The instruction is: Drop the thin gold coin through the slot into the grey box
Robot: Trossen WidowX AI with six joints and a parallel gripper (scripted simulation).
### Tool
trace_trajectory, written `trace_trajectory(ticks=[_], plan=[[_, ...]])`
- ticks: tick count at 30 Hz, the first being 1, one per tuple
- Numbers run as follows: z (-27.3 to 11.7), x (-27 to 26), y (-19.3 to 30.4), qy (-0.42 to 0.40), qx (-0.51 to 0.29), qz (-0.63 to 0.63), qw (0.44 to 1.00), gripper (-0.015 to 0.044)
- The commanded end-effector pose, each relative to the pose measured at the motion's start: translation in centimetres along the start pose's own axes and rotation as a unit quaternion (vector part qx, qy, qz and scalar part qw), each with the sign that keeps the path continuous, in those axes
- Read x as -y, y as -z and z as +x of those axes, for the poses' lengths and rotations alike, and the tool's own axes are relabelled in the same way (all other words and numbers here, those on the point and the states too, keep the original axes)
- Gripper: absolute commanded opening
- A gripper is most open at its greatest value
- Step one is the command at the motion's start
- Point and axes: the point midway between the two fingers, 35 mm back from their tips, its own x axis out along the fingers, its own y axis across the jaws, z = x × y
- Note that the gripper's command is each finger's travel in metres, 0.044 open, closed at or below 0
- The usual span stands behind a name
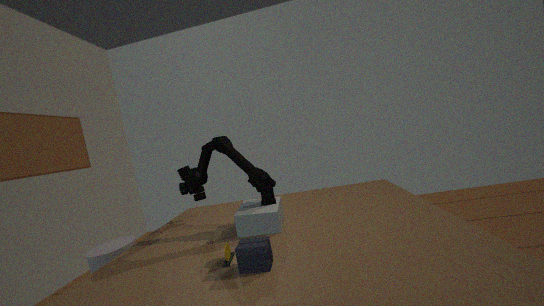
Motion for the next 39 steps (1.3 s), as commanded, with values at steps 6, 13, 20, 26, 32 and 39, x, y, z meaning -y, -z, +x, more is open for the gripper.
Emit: trace_trajectory(ticks=[6,13,20,26,32,39], plan=[[-12.9,-1.0,-8.3,-0.075,0.201,-0.028,0.976,0.0161],[-23.5,-3.3,-10.9,-0.146,0.32,-0.069,0.933,0.0161],[-34.3,-6.0,-10.2,-0.225,0.415,-0.123,0.873,0.0161],[-43.0,-8.3,-6.8,-0.296,0.472,-0.179,0.811,0.0161],[-50.4,-10.3,-1.2,-0.364,0.504,-0.246,0.744,0.0161],[-56.8,-11.9,7.8,-0.434,0.507,-0.336,0.665,0.0161]])
